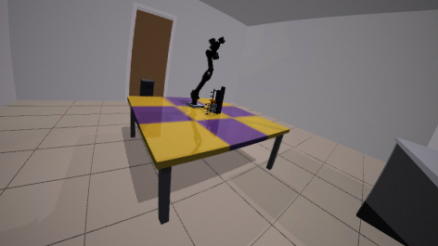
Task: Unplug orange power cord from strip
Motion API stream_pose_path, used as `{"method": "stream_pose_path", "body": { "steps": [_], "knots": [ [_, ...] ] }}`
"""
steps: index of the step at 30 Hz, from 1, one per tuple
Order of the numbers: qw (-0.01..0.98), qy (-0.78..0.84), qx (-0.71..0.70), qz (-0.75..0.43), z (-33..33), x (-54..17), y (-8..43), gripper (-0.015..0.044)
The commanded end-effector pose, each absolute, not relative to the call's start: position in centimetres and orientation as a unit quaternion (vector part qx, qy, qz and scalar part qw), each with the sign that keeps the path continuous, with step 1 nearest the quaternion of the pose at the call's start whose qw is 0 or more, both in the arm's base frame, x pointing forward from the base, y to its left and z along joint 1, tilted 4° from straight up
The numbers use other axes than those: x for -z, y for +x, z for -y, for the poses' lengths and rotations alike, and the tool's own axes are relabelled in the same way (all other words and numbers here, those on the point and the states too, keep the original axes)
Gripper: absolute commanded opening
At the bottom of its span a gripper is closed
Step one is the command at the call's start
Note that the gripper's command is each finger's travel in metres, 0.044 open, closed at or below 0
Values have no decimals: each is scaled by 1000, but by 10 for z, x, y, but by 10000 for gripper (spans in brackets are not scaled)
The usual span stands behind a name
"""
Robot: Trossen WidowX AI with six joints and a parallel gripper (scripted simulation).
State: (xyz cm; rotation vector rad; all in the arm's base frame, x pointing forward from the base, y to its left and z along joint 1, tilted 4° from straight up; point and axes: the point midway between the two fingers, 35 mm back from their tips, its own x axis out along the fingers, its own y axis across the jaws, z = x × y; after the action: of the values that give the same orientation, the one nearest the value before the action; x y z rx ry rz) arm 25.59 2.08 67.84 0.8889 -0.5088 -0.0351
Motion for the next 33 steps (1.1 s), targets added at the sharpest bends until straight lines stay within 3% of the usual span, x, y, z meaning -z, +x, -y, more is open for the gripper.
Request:
{"method": "stream_pose_path", "body": {
  "steps": [1,9,20,33],
  "knots": [
    [869,430,12,245,-22,-680,254,374],
    [693,632,-193,287,-35,-731,178,164],
    [278,819,-449,226,25,-771,70,160],
    [-142,805,-568,97,133,-754,32,160]
  ]
}}
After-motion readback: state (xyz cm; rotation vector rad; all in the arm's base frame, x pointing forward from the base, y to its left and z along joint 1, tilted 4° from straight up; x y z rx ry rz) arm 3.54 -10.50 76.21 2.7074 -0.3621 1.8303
